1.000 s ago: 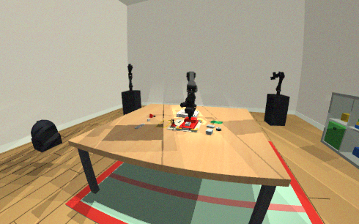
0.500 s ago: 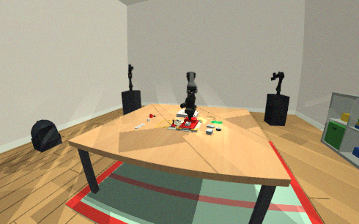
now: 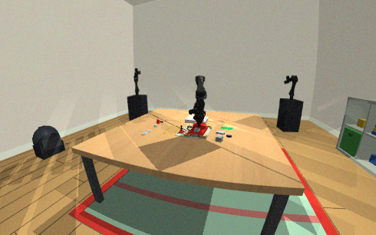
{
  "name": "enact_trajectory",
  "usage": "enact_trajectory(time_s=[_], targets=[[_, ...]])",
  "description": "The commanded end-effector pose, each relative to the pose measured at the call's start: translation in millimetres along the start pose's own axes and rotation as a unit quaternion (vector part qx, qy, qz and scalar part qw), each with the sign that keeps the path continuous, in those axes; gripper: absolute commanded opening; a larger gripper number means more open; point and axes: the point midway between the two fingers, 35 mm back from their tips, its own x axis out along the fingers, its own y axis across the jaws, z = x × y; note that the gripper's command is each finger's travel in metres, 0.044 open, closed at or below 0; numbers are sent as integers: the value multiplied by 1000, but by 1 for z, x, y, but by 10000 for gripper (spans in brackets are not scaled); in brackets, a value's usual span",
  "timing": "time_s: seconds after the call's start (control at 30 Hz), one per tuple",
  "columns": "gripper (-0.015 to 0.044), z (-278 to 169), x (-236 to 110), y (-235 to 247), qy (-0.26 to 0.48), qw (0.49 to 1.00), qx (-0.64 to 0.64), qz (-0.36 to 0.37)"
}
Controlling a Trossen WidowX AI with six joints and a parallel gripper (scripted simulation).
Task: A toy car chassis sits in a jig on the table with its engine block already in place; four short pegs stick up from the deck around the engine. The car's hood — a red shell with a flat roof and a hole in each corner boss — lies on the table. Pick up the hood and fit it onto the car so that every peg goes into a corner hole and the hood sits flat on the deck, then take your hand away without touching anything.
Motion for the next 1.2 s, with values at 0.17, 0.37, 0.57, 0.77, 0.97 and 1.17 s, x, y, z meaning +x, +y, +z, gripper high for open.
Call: enact_trajectory(time_s=[0.17, 0.37, 0.57, 0.77, 0.97, 1.17], targets=[[440, 1, 7, -1, -4, 1000, 3, -4], [355, 0, 4, 0, 0, 1000, 0, -1], [315, 0, 4, 0, 0, 1000, 0, -1], [216, 0, 3, 0, 0, 1000, 0, -1], [58, 0, -8, 0, 0, 1000, 0, -1], [0, 0, -27, 0, 0, 1000, 0, -1]])
